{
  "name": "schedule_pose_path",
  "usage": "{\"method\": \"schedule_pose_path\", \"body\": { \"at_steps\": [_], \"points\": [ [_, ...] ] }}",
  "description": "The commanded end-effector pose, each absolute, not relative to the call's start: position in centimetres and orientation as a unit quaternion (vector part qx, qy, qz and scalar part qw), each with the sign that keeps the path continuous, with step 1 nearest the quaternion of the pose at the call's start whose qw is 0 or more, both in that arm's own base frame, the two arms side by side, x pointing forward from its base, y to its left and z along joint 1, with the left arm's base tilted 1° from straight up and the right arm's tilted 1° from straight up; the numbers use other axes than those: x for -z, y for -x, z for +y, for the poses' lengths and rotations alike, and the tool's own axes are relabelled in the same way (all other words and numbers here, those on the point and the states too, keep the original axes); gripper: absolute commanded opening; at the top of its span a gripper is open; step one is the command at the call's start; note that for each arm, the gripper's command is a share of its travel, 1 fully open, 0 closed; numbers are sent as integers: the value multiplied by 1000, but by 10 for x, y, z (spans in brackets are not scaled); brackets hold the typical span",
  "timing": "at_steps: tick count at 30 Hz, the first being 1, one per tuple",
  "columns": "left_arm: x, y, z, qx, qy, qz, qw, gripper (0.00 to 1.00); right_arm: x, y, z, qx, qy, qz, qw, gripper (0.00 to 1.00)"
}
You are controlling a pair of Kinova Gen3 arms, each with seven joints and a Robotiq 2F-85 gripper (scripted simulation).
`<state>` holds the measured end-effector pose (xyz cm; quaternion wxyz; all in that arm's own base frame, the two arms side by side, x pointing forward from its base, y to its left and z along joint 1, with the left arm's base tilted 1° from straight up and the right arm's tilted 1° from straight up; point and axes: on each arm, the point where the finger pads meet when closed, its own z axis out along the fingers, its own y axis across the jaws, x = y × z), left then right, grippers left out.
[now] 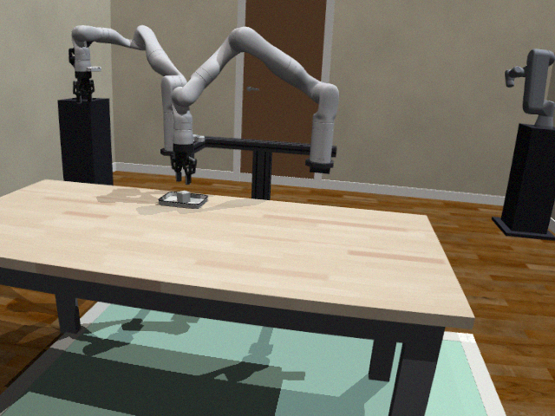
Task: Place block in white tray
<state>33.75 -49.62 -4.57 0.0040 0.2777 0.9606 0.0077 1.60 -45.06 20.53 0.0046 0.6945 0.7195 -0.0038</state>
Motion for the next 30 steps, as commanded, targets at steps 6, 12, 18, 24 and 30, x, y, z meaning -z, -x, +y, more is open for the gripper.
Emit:
{"method": "schedule_pose_path", "body": {
  "at_steps": [6,12,18,24,30],
  "points": [
    [43,-338,-497,-7,-278,961,5,609,-206,-16,-451,4,-694,720,5,1000],
    [35,-338,-497,-7,-278,961,5,609,-206,-16,-451,4,-694,720,5,1000],
    [20,-338,-497,-7,-278,961,5,609,-206,-16,-451,4,-694,720,5,1000],
    [3,-337,-497,-7,-278,961,5,609,-206,-16,-451,4,-694,720,5,1000],
    [-13,-337,-498,-7,-278,961,5,609,-206,-16,-451,4,-694,720,5,1000]
  ]
}}
